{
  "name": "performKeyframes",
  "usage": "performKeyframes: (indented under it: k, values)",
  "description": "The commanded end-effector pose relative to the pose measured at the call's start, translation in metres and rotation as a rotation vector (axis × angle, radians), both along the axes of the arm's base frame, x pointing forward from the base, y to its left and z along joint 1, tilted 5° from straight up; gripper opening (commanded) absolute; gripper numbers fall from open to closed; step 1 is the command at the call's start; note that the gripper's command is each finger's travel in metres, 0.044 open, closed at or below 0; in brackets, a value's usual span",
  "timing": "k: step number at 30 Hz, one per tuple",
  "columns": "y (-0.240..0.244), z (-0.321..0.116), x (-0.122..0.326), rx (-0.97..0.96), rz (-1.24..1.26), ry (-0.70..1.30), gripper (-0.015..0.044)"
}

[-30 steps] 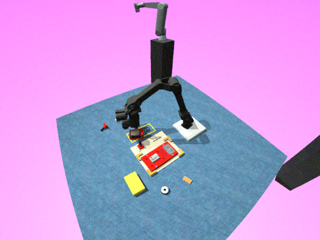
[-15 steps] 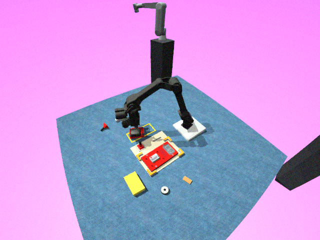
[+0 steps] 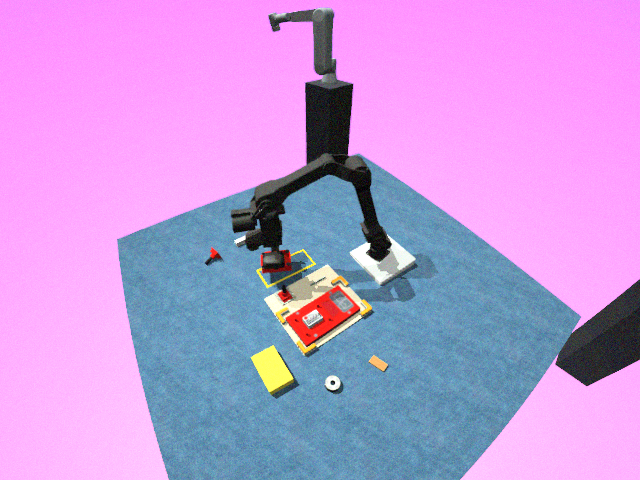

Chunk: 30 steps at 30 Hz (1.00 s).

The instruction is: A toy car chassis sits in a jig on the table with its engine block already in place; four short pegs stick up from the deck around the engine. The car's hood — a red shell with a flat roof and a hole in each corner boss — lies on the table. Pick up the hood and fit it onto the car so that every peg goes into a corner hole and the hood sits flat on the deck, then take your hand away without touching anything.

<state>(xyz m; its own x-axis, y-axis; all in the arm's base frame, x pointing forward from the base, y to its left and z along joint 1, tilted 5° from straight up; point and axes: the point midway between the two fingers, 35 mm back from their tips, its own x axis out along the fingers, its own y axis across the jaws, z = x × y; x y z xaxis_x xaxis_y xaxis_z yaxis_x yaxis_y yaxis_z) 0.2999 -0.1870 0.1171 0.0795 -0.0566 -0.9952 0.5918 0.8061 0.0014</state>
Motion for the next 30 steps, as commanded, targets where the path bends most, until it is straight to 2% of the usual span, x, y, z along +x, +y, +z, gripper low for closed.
performKeyframes:
  k: [1, 19, 30]
  values:
    - [0.000, 0.014, 0.000, -0.008, 0.000, -0.013, 0.0000]
    - [0.002, 0.032, -0.002, -0.003, 0.003, -0.005, 0.0000]
    - [-0.001, 0.033, 0.003, -0.023, 0.183, 0.002, 0.0000]
